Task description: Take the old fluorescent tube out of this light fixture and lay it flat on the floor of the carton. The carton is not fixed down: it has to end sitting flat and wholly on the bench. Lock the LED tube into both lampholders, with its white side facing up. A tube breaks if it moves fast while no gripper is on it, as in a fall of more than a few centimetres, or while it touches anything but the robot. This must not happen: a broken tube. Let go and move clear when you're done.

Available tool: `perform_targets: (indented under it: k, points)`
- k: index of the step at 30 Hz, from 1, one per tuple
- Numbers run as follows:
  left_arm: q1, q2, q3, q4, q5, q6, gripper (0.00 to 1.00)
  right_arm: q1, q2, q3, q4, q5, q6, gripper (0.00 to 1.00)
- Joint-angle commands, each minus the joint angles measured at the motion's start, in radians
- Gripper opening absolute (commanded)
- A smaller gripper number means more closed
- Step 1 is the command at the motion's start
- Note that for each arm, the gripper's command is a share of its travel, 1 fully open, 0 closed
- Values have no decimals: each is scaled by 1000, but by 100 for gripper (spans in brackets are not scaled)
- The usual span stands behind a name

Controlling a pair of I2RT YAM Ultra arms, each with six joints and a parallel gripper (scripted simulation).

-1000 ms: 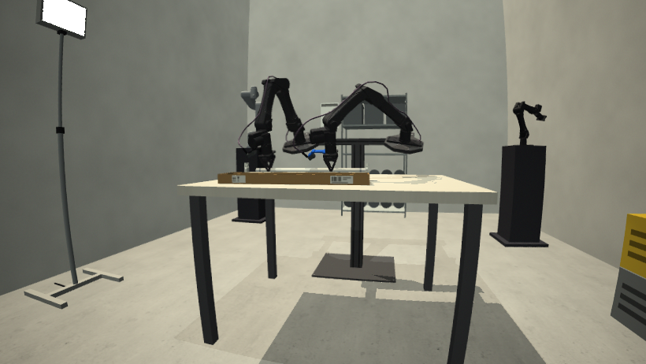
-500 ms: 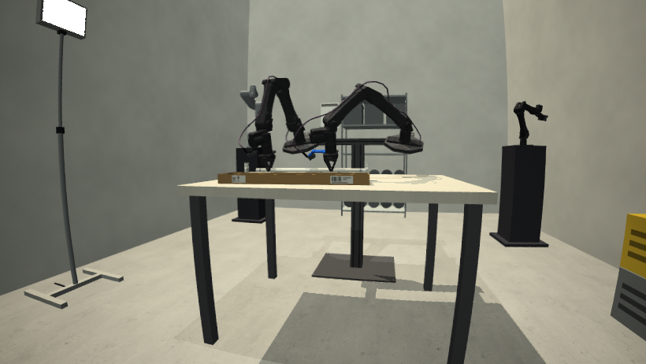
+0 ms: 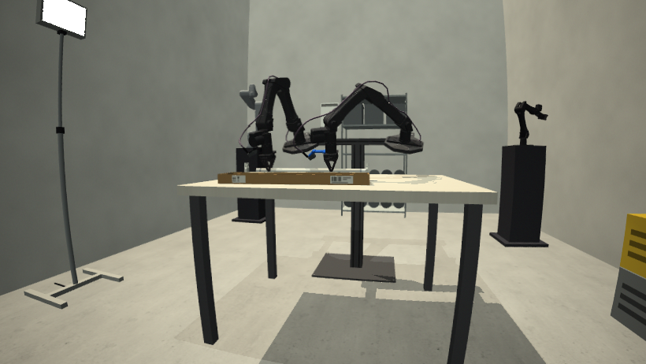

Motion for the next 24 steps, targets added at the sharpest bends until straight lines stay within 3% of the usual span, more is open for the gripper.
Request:
perform_targets:
  k: [1,24]
  points:
    - [-29,-44,-21,18,-6,-9,11,-15,-34,-18,35,-8,-9,11]
    - [-44,-64,-69,43,-38,-1,11,-29,-64,-60,91,-7,-7,11]
